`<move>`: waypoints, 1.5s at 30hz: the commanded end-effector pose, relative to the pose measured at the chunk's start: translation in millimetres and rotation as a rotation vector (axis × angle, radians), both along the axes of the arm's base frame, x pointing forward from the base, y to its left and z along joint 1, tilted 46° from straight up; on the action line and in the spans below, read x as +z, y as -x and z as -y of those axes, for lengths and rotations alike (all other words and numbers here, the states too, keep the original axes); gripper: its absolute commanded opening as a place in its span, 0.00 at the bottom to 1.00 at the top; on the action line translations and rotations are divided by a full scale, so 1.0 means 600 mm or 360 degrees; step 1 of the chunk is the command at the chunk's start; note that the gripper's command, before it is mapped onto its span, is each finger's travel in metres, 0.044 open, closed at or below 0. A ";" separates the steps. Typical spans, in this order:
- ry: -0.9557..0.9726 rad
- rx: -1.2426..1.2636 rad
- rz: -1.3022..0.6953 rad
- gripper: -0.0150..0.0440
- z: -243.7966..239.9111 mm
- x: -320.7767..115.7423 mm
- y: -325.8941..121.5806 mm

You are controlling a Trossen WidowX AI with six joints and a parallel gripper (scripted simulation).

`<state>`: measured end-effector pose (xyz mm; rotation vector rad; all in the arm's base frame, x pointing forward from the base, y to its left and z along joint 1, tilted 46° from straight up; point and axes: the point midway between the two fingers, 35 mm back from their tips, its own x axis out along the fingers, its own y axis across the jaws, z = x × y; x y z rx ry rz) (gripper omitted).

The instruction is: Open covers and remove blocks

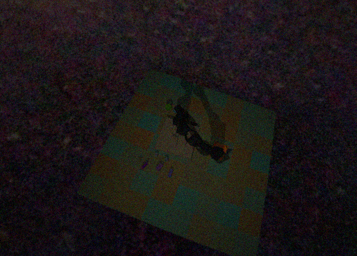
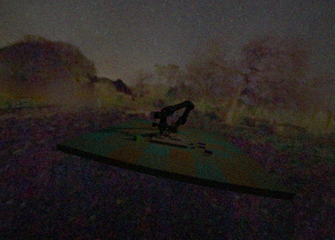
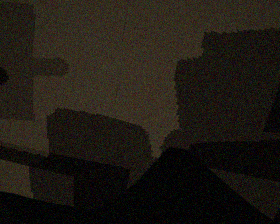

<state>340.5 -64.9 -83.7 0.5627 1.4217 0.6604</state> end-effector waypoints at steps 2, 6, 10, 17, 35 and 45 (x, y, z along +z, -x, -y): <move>-0.0005 -0.0009 0.0002 0.25 0.000 0.000 -0.007; -0.0004 -0.0009 0.0002 0.25 0.000 0.000 -0.014; -0.0004 -0.0009 0.0002 0.25 0.001 0.000 -0.021; -0.0004 -0.0009 0.0003 0.25 0.001 0.001 -0.033; -0.0003 -0.0009 0.0004 0.25 0.002 0.003 -0.063; -0.0004 -0.0009 0.0005 0.25 0.001 0.004 -0.080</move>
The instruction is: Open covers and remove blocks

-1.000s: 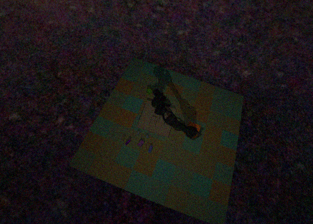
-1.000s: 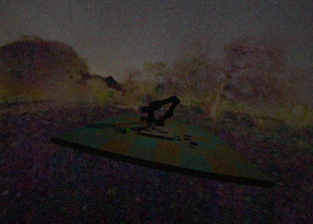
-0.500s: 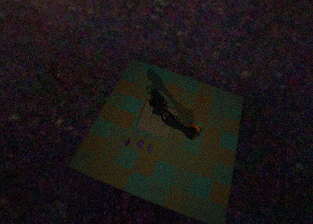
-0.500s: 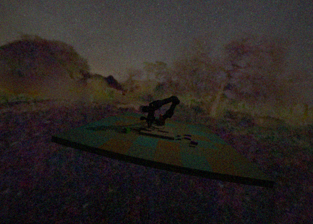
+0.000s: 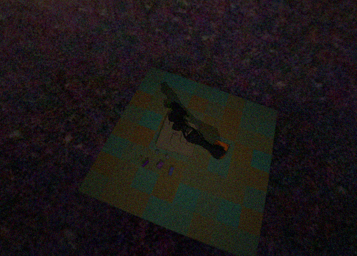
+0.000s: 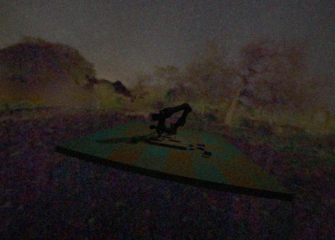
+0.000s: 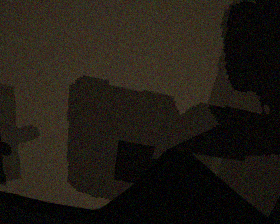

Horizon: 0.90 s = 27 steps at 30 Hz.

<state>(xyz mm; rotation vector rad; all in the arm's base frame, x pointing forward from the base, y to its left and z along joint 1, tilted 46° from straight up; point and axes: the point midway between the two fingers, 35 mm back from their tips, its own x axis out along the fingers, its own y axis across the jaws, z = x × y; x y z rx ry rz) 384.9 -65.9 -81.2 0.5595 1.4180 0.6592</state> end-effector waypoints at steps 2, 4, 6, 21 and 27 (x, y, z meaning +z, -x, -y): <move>-0.0007 -0.0008 -0.0002 0.25 -0.001 0.000 -0.009; -0.0007 -0.0008 -0.0002 0.25 -0.001 0.000 -0.013; -0.0007 -0.0008 -0.0001 0.25 -0.001 0.001 -0.016; -0.0008 -0.0008 0.0000 0.25 -0.004 0.003 -0.041; -0.0009 -0.0008 0.0000 0.25 -0.005 0.004 -0.051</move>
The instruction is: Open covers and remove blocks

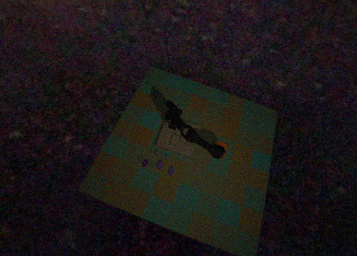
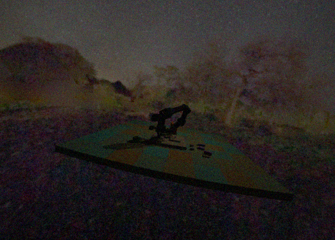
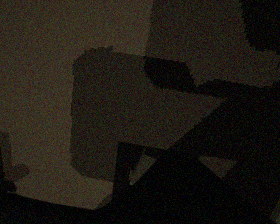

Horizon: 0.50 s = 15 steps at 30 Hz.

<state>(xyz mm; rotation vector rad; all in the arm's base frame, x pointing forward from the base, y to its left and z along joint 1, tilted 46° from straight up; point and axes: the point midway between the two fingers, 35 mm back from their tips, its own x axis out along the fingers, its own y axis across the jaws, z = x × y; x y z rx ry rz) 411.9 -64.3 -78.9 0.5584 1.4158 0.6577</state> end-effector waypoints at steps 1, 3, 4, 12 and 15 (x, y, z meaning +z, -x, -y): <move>-0.0011 -0.0006 -0.0003 0.25 -0.003 0.000 -0.007; -0.0011 -0.0006 -0.0003 0.25 -0.004 0.001 -0.010; -0.0011 -0.0006 -0.0003 0.25 -0.004 0.001 -0.012; -0.0011 -0.0006 -0.0003 0.25 0.001 0.006 -0.018; -0.0010 -0.0006 -0.0003 0.25 0.006 0.011 -0.019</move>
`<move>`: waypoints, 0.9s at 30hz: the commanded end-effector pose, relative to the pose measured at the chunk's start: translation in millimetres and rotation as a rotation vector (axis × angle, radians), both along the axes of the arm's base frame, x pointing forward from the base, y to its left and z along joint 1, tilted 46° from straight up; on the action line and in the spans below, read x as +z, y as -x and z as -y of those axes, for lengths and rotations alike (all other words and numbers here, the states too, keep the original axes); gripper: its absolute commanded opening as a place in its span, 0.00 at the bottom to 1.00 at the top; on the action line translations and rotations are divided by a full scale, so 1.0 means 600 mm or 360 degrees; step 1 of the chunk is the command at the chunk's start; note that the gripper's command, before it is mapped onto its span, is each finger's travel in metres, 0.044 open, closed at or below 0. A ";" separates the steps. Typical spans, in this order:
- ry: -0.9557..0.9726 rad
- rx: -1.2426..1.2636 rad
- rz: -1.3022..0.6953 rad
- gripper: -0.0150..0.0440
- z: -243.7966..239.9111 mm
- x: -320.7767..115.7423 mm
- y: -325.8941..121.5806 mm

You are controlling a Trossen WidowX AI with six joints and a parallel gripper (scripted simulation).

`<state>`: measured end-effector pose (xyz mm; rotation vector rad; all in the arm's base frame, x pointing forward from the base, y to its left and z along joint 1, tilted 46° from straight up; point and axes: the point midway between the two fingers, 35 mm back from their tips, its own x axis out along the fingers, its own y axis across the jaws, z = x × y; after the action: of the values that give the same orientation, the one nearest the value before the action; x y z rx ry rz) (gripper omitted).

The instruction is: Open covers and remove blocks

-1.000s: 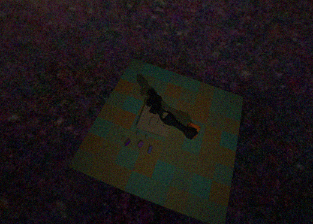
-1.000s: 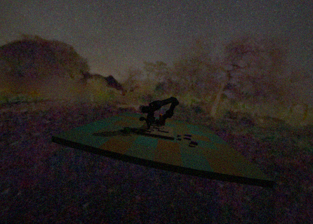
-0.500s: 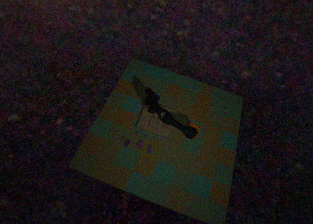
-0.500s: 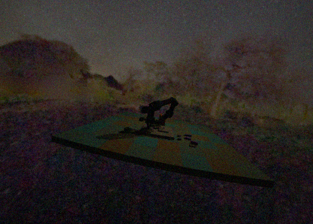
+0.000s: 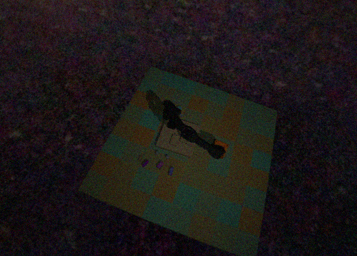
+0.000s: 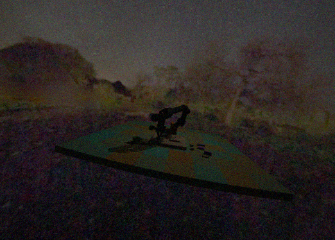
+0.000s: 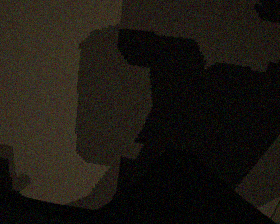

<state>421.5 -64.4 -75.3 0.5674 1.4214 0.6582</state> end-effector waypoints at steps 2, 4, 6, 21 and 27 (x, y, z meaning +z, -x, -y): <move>-0.0001 -0.0003 0.0011 0.25 0.009 0.008 -0.004; -0.0001 -0.0003 0.0011 0.25 0.012 0.011 -0.005; -0.0001 -0.0003 0.0011 0.25 0.015 0.014 -0.006; 0.0000 -0.0003 0.0011 0.25 0.038 0.037 -0.010; 0.0000 -0.0003 0.0011 0.25 0.047 0.046 -0.011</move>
<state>427.8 -89.1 -49.8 0.5726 1.4138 0.6577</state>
